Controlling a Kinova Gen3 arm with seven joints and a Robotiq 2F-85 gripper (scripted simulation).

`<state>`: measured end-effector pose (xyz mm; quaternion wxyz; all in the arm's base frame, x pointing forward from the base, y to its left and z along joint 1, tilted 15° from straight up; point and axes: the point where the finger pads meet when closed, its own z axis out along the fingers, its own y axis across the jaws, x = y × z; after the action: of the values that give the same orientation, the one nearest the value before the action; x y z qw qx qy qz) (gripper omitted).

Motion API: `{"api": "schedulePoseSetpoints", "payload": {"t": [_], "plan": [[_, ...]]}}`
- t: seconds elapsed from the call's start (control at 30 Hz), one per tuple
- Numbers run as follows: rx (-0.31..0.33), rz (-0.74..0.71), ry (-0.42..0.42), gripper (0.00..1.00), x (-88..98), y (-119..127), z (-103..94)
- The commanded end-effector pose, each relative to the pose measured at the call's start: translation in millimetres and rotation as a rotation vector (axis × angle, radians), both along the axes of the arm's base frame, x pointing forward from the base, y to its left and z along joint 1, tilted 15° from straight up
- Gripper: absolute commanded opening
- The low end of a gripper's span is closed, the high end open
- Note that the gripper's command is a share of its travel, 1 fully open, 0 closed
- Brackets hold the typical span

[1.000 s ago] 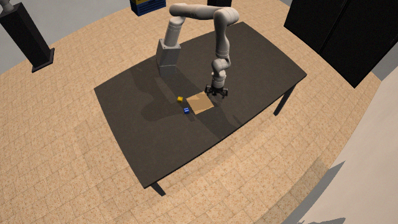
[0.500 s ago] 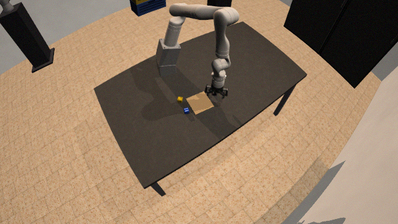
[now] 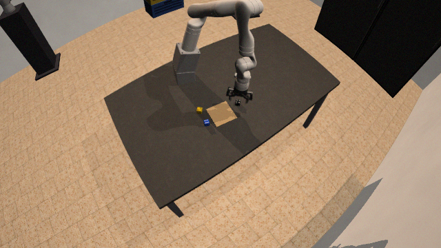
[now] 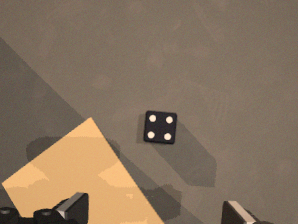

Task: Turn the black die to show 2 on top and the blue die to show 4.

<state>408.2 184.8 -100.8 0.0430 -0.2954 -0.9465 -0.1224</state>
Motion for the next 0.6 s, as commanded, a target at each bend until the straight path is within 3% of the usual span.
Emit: {"api": "schedulePoseSetpoints", "payload": {"t": [0.0,0.17,0.57], "plan": [[0.003,-0.008,-0.033,1.0,12.2,-6.4,30.1],[0.003,-0.008,-0.033,1.0,11.7,-11.5,48.8],[0.003,-0.008,-0.033,1.0,11.0,-11.4,50.3]]}}
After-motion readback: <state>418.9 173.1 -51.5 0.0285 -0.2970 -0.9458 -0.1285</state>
